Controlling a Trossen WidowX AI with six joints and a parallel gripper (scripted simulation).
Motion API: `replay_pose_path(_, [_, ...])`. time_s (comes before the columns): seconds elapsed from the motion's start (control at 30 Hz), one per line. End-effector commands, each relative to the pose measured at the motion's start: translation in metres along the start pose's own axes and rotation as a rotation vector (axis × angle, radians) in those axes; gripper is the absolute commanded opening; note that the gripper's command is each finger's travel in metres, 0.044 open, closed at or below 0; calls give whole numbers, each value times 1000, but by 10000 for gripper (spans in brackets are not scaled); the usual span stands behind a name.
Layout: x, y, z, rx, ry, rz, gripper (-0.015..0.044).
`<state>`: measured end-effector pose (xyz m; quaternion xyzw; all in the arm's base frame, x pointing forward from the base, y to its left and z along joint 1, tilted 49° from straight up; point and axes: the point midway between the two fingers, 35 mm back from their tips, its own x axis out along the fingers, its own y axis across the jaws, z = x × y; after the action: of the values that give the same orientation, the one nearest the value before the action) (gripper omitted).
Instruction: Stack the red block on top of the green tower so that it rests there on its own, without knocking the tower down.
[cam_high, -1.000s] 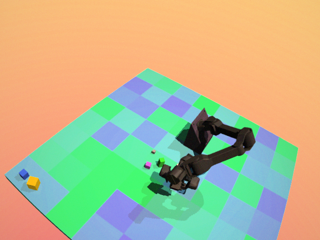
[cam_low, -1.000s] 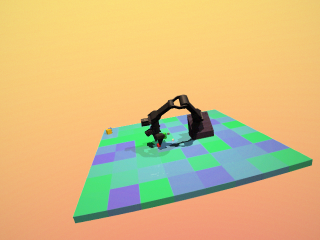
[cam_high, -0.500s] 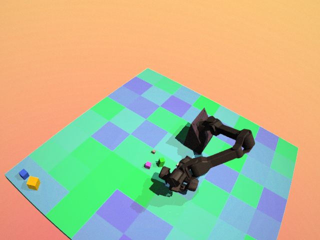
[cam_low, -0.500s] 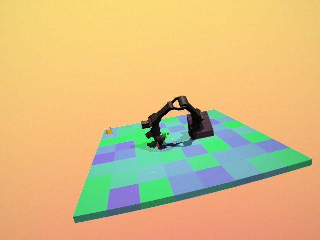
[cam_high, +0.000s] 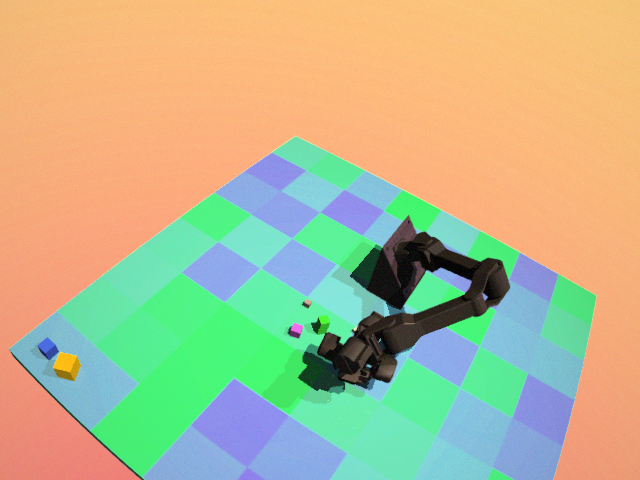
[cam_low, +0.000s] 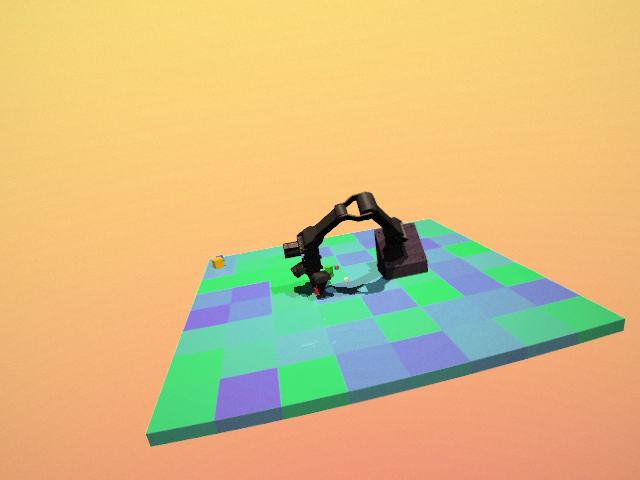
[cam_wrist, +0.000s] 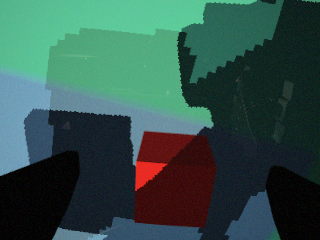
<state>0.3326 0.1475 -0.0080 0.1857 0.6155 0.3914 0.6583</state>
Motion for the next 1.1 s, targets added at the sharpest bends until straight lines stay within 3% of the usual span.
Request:
replay_pose_path(0.0, [0,1,0,4,0,4,282])
replay_pose_path(0.23, [0,1,0,4,0,4,99])
replay_pose_path(0.5, [0,1,0,4,0,4,45])
replay_pose_path(0.57, [-3,0,0,4,1,4,0])
replay_pose_path(1.07, [-75,-1,0,4,1,1,0])
